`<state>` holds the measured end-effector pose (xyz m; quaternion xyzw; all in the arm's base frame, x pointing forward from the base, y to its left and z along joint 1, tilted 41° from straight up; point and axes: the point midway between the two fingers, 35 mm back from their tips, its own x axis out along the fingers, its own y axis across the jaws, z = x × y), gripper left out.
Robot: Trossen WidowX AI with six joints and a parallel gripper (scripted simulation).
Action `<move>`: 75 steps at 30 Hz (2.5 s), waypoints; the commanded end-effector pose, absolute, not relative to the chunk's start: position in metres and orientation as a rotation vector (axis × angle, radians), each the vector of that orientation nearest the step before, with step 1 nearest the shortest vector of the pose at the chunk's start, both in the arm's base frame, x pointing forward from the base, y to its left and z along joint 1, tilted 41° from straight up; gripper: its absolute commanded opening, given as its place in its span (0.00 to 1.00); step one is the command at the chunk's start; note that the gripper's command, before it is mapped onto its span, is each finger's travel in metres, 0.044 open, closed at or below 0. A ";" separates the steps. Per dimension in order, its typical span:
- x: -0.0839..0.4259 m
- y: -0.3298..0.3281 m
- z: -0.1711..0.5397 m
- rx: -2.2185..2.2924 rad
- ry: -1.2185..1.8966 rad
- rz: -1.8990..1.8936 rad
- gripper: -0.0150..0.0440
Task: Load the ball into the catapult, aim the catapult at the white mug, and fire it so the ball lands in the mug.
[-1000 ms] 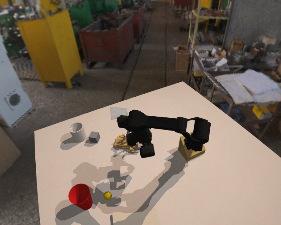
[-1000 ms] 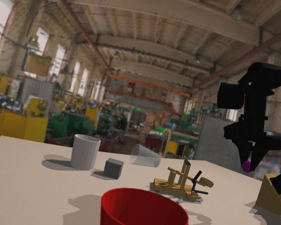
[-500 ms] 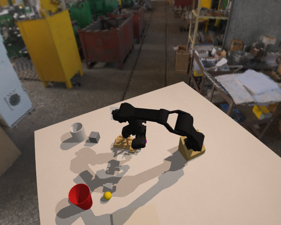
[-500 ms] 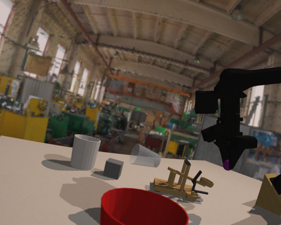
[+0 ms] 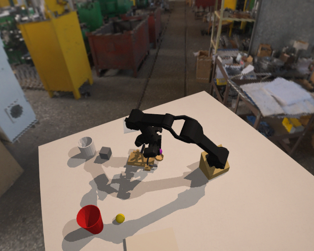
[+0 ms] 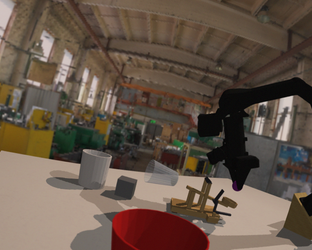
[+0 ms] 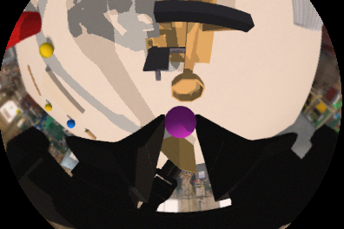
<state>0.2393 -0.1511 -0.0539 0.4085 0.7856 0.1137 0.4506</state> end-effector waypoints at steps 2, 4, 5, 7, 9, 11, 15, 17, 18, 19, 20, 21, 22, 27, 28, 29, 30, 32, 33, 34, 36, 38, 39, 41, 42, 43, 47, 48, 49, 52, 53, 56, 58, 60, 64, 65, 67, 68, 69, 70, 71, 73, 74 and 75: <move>0.235 -0.157 -0.066 1.025 1.960 0.280 0.25; 0.235 -0.155 -0.068 1.025 1.959 0.280 0.25; 0.235 -0.154 -0.069 1.025 1.959 0.280 0.25; 0.234 -0.150 -0.074 1.025 1.959 0.281 0.25; 0.234 -0.147 -0.077 1.025 1.959 0.281 0.25; 0.234 -0.147 -0.077 1.025 1.959 0.281 0.25; 0.234 -0.145 -0.079 1.025 1.959 0.281 0.25; 0.234 -0.144 -0.081 1.025 1.959 0.281 0.25; 0.234 -0.143 -0.082 1.025 1.959 0.281 0.25; 0.234 -0.142 -0.083 1.025 1.959 0.281 0.25; 0.234 -0.140 -0.084 1.025 1.959 0.281 0.25; 0.234 -0.139 -0.086 1.026 1.959 0.281 0.25; 0.234 -0.138 -0.087 1.026 1.959 0.281 0.25; 0.235 -0.141 -0.085 1.014 1.958 0.284 0.25; 0.235 -0.141 -0.085 1.014 1.958 0.284 0.25; 0.235 -0.141 -0.085 1.014 1.958 0.284 0.25; 0.235 -0.141 -0.085 1.014 1.958 0.284 0.25; 0.235 -0.141 -0.085 1.014 1.958 0.284 0.34; 0.235 -0.141 -0.085 1.014 1.958 0.284 0.39; 0.235 -0.141 -0.085 1.014 1.958 0.284 0.43; 0.235 -0.141 -0.085 1.014 1.958 0.284 0.52; 0.235 -0.141 -0.085 1.014 1.958 0.284 0.61; 0.235 -0.141 -0.085 1.014 1.958 0.284 0.65; 0.236 -0.149 -0.076 1.012 1.944 0.265 0.74; 0.236 -0.159 -0.064 1.009 1.927 0.242 0.79; 0.236 -0.172 -0.050 1.006 1.906 0.213 0.83; 0.228 -0.207 -0.001 0.997 1.842 0.115 1.00; 0.227 -0.209 0.003 0.996 1.838 0.107 1.00; 0.227 -0.210 0.004 0.996 1.837 0.106 1.00; 0.234 -0.204 -0.015 0.997 1.830 0.120 1.00; 0.239 -0.209 -0.019 0.990 1.810 0.097 1.00; 0.258 -0.225 -0.033 0.964 1.734 0.017 1.00; 0.271 -0.237 -0.040 0.949 1.680 -0.031 1.00; 0.284 -0.248 -0.047 0.935 1.624 -0.077 1.00; 0.313 -0.272 -0.057 0.908 1.503 -0.158 1.00; 0.321 -0.278 -0.059 0.902 1.472 -0.176 1.00; 0.336 -0.290 -0.062 0.890 1.409 -0.209 1.00; 0.343 -0.296 -0.063 0.885 1.376 -0.224 1.00; 0.351 -0.302 -0.064 0.880 1.344 -0.238 1.00; 0.358 -0.308 -0.064 0.875 1.311 -0.252 1.00; 0.366 -0.314 -0.064 0.870 1.278 -0.264 1.00; 0.381 -0.325 -0.064 0.860 1.212 -0.286 1.00; 0.388 -0.331 -0.063 0.856 1.178 -0.296 1.00; 0.395 -0.336 -0.062 0.852 1.145 -0.305 1.00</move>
